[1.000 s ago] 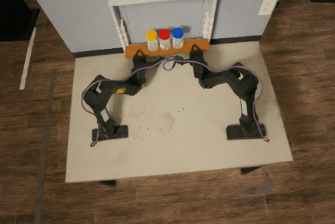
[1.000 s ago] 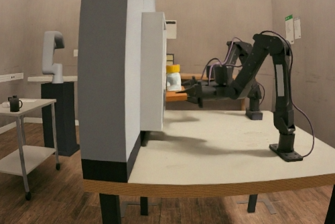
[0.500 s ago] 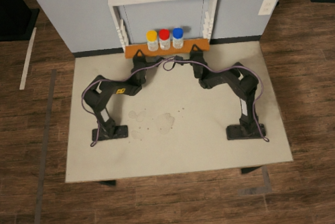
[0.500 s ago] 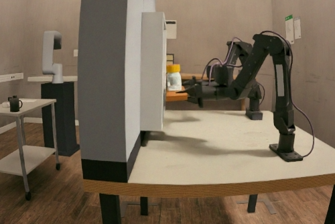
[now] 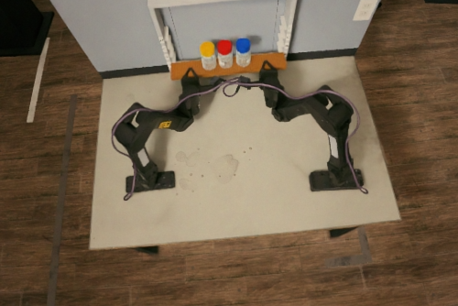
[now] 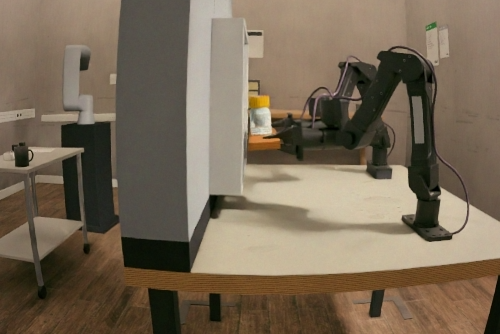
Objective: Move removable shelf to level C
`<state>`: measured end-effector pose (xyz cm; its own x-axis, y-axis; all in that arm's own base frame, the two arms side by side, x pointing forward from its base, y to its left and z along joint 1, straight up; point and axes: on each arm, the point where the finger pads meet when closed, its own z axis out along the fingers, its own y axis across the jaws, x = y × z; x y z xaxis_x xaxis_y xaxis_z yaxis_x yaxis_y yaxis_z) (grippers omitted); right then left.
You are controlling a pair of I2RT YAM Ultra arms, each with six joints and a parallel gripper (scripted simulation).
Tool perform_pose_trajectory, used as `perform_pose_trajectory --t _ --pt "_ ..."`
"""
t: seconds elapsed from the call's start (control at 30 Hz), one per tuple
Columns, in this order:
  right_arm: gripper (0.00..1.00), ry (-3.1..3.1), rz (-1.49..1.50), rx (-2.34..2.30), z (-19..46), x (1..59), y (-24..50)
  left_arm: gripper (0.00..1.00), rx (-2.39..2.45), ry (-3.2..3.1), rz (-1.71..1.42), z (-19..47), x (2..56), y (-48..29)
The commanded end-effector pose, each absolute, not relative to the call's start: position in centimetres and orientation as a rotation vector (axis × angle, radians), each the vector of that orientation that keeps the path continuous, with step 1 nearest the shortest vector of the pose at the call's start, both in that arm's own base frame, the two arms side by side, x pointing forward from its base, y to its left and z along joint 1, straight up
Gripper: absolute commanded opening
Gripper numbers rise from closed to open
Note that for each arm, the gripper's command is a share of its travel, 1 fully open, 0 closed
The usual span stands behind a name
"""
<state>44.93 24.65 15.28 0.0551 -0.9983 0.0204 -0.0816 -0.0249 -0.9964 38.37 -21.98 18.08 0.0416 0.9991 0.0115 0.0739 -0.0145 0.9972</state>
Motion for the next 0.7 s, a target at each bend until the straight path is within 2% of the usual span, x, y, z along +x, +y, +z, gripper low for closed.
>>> perform_pose_trajectory --t 0.0,0.67 --pt "0.00 1.176 -1.176 -1.230 17.55 44.99 24.59 0.00 1.228 1.179 1.179 20.10 38.39 -22.22" --pt "0.00 1.176 -1.176 -1.230 17.12 44.99 24.59 0.00 1.228 1.179 1.179 19.72 38.39 -22.22"
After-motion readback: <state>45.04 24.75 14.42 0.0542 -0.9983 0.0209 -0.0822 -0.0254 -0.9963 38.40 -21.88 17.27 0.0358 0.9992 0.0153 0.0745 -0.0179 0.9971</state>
